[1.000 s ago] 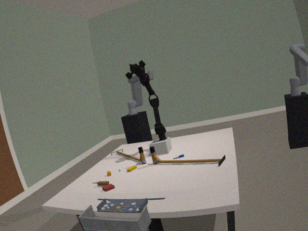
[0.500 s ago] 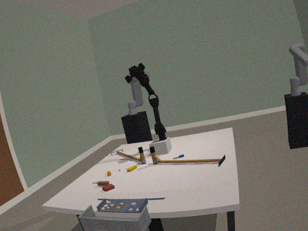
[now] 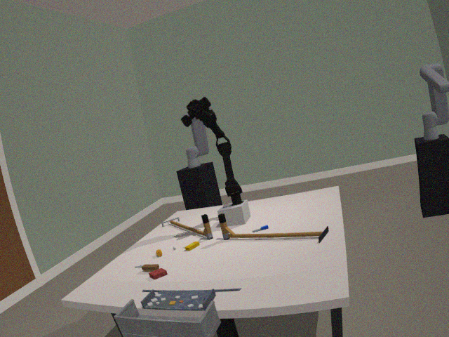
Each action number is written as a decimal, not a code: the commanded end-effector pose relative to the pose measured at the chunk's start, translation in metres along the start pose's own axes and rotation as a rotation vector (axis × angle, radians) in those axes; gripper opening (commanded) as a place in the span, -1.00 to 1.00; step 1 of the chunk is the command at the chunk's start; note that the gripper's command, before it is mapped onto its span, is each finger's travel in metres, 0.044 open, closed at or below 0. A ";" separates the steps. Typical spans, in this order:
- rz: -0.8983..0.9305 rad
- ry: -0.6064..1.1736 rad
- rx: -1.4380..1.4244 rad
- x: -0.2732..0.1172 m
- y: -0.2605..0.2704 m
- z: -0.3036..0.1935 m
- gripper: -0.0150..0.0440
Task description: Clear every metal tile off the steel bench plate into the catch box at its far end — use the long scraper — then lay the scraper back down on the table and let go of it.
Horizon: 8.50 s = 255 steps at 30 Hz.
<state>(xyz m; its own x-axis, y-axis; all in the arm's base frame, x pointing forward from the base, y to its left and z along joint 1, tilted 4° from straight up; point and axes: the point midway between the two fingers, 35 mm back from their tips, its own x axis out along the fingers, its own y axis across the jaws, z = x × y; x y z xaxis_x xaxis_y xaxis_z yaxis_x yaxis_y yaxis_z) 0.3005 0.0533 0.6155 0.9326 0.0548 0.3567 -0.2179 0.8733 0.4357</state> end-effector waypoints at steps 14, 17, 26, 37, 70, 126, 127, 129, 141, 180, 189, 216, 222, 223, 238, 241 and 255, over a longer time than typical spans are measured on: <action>-0.076 0.175 -0.057 0.019 -0.026 -0.060 -0.49; -0.088 0.202 -0.065 0.022 -0.030 -0.069 -0.49; -0.125 0.285 -0.087 0.027 -0.044 -0.096 -0.49; -0.171 0.386 -0.112 0.030 -0.062 -0.129 -0.49; -0.308 0.694 -0.175 0.021 -0.116 -0.221 -0.49; -0.537 1.229 -0.229 -0.050 -0.201 -0.342 -0.49; -0.541 1.239 -0.229 -0.051 -0.202 -0.343 -0.49; -0.549 1.258 -0.230 -0.055 -0.204 -0.346 -0.49; -0.598 1.374 -0.231 -0.077 -0.219 -0.364 -0.49; -0.751 1.755 -0.210 -0.156 -0.253 -0.402 -0.49; -0.757 1.770 -0.209 -0.160 -0.255 -0.405 -0.49; -0.757 1.769 -0.209 -0.180 -0.291 -0.462 -0.49; -0.757 1.769 -0.209 -0.186 -0.298 -0.474 -0.49; -0.757 1.769 -0.209 -0.187 -0.299 -0.476 -0.49; -0.757 1.770 -0.209 -0.197 -0.313 -0.486 -0.49; -0.757 1.770 -0.210 -0.197 -0.317 -0.484 -0.49; -0.758 1.769 -0.210 -0.197 -0.337 -0.472 -0.49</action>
<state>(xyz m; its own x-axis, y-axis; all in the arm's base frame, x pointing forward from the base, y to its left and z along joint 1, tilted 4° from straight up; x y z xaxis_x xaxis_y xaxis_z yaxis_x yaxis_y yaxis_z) 0.3272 -0.0127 0.0092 0.0232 -0.0650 -0.9976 0.2091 0.9761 -0.0587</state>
